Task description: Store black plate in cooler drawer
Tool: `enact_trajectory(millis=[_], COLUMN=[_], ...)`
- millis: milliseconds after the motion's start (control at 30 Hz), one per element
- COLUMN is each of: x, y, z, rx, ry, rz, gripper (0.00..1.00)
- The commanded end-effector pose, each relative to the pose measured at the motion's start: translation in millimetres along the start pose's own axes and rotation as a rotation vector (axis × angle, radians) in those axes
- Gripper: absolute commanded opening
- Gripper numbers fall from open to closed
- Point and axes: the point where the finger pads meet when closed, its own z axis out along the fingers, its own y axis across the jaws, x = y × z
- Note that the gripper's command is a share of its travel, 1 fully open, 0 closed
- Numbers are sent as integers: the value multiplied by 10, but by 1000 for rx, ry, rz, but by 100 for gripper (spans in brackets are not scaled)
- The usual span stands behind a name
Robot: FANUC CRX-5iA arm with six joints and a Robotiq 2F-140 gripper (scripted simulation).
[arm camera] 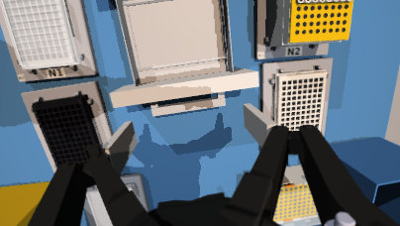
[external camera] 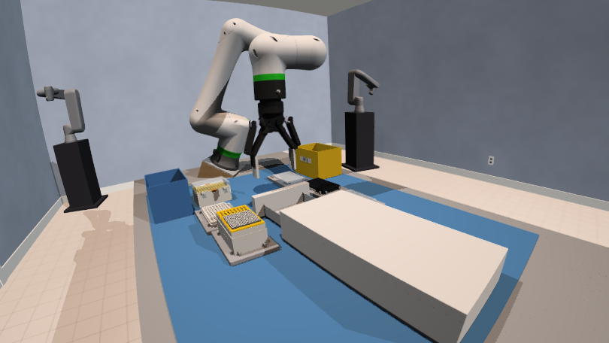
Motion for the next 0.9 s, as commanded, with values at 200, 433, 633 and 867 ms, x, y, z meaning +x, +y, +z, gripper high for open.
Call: enact_trajectory(millis=[200,433,633,867], x=[2,2,2,2], y=[1,1,1,1], z=[80,173,253,320], rx=[0,0,0,0], ry=[0,0,0,0], rz=[0,0,0,0], gripper=[87,87,87,87])
